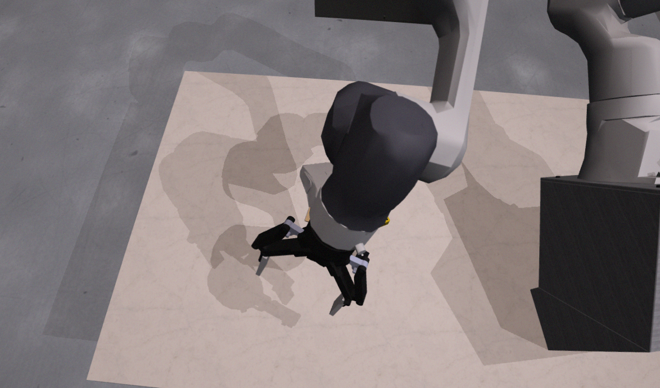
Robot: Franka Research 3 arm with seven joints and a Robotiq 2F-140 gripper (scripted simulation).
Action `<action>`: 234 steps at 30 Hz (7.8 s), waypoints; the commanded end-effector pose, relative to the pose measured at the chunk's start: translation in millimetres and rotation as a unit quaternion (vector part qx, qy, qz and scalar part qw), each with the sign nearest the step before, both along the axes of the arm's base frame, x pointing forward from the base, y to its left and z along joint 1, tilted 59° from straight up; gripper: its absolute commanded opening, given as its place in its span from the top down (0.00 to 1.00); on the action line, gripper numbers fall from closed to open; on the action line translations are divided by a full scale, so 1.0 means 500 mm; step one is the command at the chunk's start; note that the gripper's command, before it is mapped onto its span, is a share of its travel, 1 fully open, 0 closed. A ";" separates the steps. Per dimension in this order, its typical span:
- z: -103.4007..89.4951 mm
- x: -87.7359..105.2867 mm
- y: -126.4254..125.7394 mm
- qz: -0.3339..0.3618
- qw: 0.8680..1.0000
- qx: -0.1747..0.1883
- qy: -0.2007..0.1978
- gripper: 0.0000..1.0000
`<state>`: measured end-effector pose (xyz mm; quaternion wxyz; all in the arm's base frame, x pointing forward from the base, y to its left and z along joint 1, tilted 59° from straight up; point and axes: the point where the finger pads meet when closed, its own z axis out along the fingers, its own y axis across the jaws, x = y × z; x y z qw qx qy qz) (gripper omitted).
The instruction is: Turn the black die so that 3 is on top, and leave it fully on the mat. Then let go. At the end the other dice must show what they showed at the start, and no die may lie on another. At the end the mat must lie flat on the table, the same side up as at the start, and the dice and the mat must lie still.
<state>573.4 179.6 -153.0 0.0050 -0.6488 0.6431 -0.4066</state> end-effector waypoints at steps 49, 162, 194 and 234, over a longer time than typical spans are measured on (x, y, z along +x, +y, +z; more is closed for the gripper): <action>0.538 -0.216 -0.416 -0.275 0.955 -0.050 -0.103 0.00; 0.267 -0.259 -0.481 -0.275 0.955 -0.050 -0.103 0.00; 0.175 -0.305 -0.439 -0.275 0.955 -0.050 -0.103 0.00; 0.068 -0.241 -0.349 -0.275 0.955 -0.050 -0.103 0.00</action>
